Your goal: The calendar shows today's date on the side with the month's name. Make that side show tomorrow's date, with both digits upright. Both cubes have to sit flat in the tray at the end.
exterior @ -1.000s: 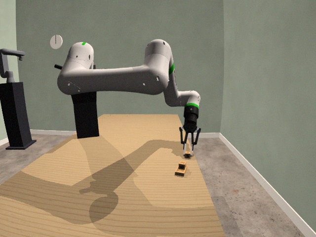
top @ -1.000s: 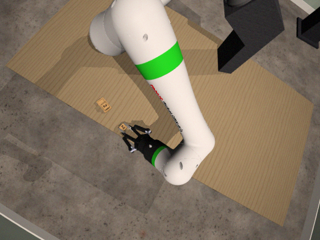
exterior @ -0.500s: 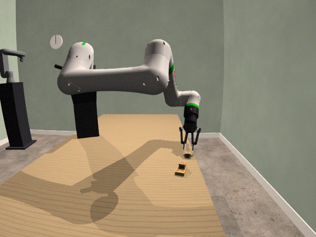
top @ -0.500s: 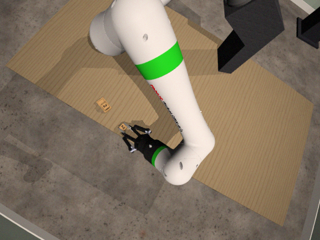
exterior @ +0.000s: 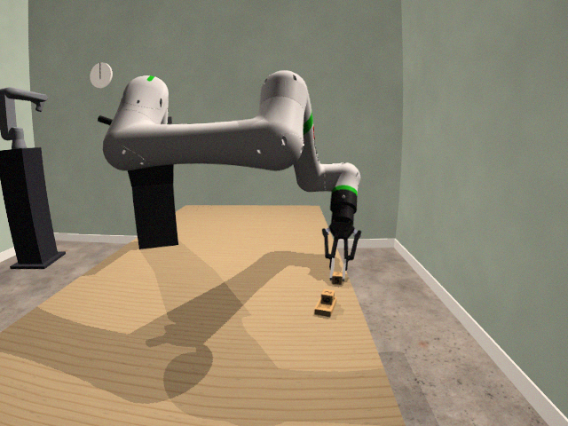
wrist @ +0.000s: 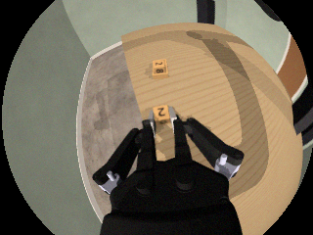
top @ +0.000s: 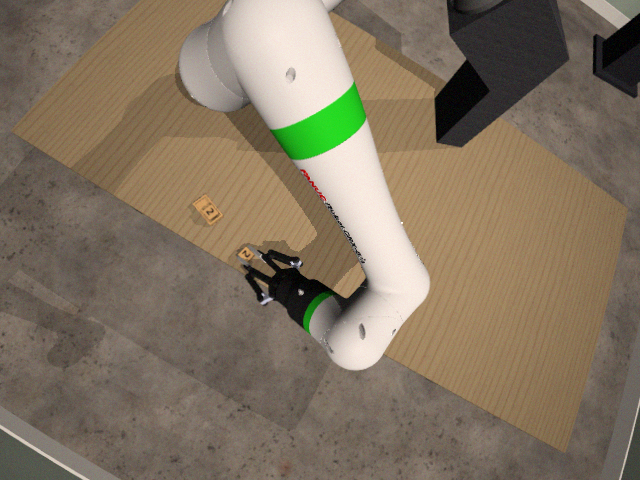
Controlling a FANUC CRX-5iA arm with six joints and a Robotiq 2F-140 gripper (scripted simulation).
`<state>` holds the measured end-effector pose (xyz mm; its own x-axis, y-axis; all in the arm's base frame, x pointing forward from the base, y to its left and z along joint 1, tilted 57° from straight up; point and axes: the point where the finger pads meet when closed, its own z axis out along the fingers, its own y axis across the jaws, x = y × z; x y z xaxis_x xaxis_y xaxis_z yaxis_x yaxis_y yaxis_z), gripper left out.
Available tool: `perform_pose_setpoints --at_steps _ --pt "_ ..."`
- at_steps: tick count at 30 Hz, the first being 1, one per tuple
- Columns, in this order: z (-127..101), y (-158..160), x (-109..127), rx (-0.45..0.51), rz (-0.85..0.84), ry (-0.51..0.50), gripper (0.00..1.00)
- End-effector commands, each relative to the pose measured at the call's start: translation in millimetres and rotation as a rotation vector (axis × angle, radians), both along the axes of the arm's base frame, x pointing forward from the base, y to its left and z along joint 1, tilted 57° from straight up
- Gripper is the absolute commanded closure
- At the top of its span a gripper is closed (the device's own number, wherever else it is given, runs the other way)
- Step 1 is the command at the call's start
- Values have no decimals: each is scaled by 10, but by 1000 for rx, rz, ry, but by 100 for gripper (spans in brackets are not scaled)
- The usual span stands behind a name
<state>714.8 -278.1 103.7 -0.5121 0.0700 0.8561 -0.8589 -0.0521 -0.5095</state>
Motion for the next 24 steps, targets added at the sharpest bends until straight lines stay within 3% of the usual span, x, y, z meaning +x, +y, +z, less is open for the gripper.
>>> perform_pose_setpoints --at_steps 1,10,24 --pt "-1 2 1 0 0 0 76" --pt "43 62 -29 0 0 0 76" --pt "297 413 -200 0 0 0 76"
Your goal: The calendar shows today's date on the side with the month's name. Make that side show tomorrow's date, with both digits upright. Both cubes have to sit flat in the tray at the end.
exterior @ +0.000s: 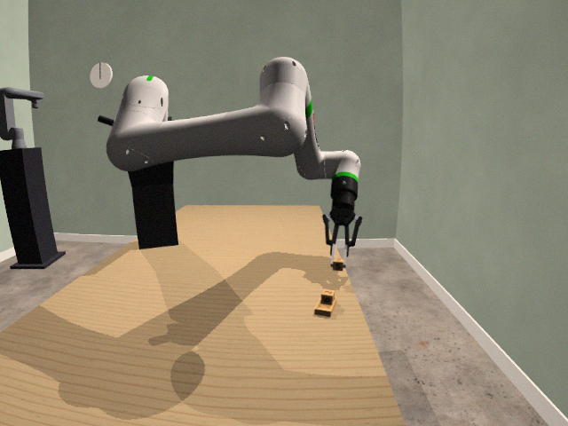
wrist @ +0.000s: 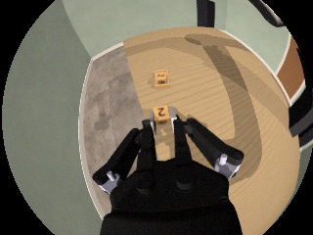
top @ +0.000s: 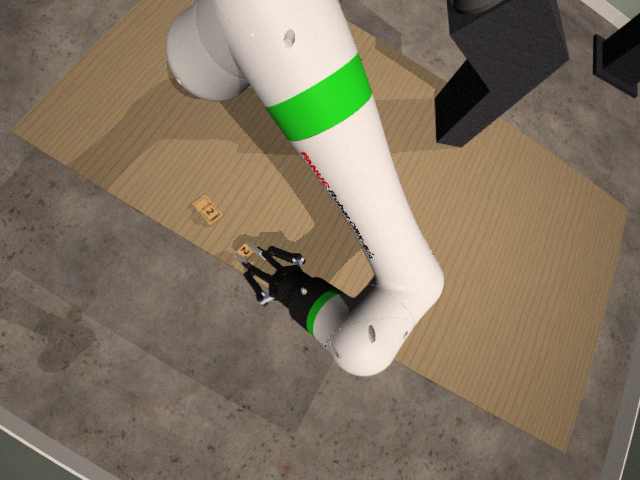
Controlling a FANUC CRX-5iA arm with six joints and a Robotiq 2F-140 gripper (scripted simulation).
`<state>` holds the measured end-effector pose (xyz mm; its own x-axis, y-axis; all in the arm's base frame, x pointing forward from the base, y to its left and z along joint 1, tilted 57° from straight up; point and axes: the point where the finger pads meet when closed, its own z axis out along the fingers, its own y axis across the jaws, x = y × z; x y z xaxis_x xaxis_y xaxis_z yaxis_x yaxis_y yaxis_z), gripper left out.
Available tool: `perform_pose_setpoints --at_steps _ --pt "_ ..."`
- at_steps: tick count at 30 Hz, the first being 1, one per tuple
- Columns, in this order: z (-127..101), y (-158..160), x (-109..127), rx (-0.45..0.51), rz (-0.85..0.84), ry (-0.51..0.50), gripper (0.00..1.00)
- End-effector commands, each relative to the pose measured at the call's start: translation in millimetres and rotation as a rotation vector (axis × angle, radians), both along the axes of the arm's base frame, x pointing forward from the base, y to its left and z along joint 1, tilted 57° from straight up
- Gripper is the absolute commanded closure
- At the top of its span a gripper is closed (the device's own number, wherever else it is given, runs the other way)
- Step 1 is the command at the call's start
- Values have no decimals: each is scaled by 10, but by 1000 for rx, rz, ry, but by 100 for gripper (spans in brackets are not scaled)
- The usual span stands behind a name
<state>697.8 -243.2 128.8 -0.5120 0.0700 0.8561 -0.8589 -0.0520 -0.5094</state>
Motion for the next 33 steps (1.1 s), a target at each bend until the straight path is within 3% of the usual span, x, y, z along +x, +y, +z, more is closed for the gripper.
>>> perform_pose_setpoints --at_steps 1,20,27,33 --pt "64 91 -43 0 0 0 76" --pt "130 179 -86 5 3 0 76" --pt "161 159 -85 160 94 10 76" --pt "173 178 -114 225 134 13 76"
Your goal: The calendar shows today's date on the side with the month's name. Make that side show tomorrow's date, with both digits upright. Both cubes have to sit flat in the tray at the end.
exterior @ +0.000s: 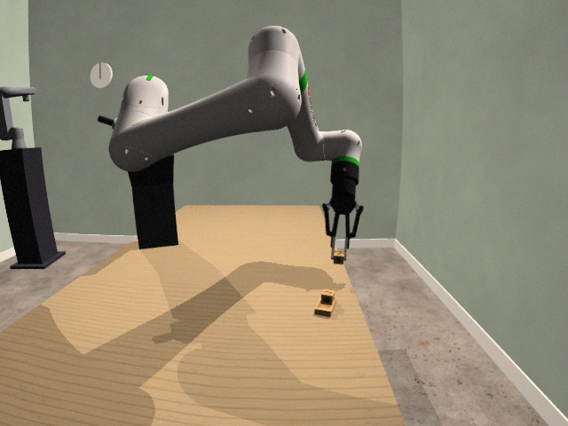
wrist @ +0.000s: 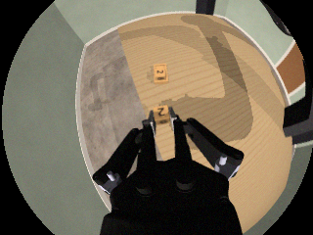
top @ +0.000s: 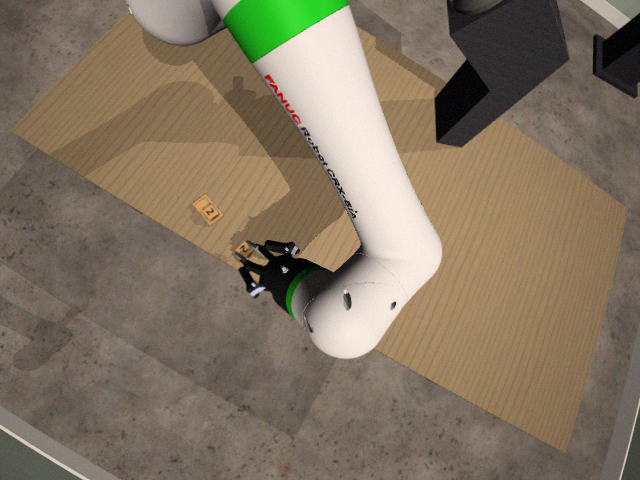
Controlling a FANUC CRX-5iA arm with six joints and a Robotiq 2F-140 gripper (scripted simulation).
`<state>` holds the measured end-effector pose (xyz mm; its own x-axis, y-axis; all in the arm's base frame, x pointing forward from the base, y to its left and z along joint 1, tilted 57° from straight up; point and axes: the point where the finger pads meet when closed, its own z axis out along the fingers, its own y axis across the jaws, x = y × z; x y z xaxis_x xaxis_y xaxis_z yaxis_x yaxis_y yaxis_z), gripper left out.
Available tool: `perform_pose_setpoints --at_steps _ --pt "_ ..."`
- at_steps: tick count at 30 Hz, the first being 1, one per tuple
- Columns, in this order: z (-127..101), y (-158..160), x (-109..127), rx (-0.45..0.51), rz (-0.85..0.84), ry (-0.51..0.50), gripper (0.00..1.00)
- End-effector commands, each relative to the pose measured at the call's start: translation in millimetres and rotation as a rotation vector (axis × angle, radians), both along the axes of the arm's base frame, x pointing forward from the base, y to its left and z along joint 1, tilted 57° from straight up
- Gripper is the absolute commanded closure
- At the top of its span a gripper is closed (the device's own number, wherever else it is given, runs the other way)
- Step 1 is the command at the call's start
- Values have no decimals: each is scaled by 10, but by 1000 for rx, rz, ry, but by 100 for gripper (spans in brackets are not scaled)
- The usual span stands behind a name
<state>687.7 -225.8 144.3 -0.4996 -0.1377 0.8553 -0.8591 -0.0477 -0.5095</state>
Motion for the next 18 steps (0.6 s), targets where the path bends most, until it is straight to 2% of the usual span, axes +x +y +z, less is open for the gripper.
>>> perform_pose_setpoints --at_steps 1,5,11,18 --pt "33 3 -22 44 31 2 76" --pt "37 -5 -22 58 38 4 76" --pt "55 -30 -28 205 122 14 76" --pt "92 -19 -56 269 165 16 76"
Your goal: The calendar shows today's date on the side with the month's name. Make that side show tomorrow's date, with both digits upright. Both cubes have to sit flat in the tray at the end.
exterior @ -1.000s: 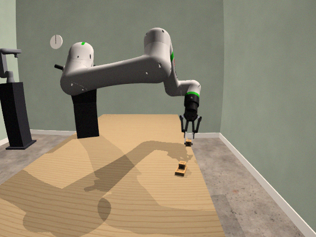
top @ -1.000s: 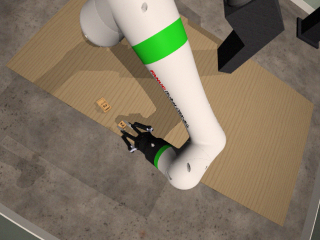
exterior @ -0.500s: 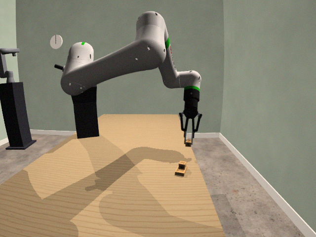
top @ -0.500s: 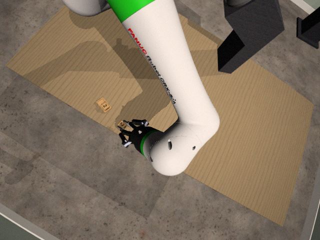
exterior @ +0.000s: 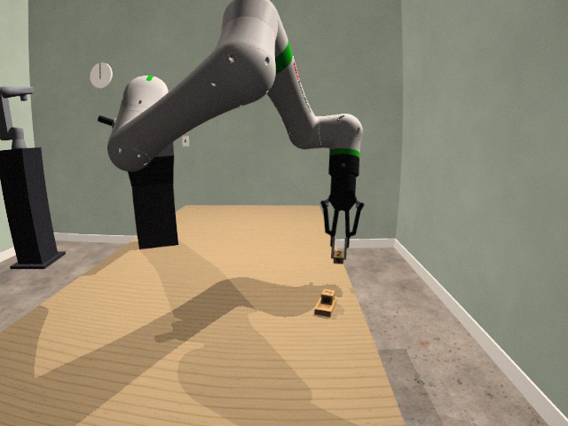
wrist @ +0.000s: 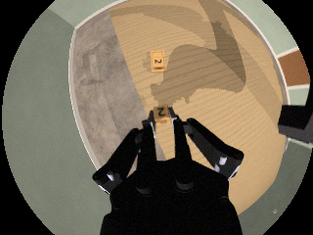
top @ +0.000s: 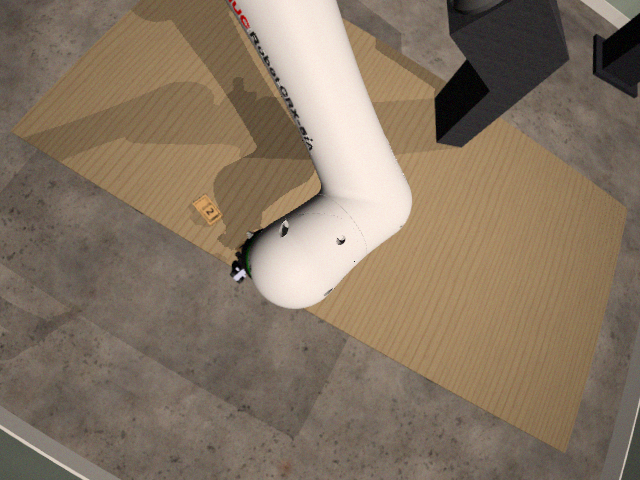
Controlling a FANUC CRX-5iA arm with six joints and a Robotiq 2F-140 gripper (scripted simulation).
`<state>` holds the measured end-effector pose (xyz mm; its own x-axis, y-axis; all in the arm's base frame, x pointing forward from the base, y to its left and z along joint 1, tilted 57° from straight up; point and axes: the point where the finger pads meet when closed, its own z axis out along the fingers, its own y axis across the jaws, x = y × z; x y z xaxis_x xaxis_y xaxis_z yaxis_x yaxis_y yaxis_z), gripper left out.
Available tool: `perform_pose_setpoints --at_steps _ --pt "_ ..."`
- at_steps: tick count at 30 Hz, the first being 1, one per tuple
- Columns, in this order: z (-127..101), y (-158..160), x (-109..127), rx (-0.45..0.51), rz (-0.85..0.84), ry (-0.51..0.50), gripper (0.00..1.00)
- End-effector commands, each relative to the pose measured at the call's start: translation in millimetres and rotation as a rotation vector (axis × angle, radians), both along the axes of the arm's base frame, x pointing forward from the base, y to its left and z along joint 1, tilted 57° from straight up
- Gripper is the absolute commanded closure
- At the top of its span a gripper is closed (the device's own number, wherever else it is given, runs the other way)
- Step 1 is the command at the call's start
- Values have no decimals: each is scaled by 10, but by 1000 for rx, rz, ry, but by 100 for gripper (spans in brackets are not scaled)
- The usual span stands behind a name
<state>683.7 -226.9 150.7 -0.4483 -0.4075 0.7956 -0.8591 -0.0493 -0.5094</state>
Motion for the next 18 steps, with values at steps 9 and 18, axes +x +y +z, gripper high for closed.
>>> perform_pose_setpoints --at_steps 9,18 --pt "24 -50 -28 163 91 16 76" --pt "84 -49 -45 252 153 15 76"
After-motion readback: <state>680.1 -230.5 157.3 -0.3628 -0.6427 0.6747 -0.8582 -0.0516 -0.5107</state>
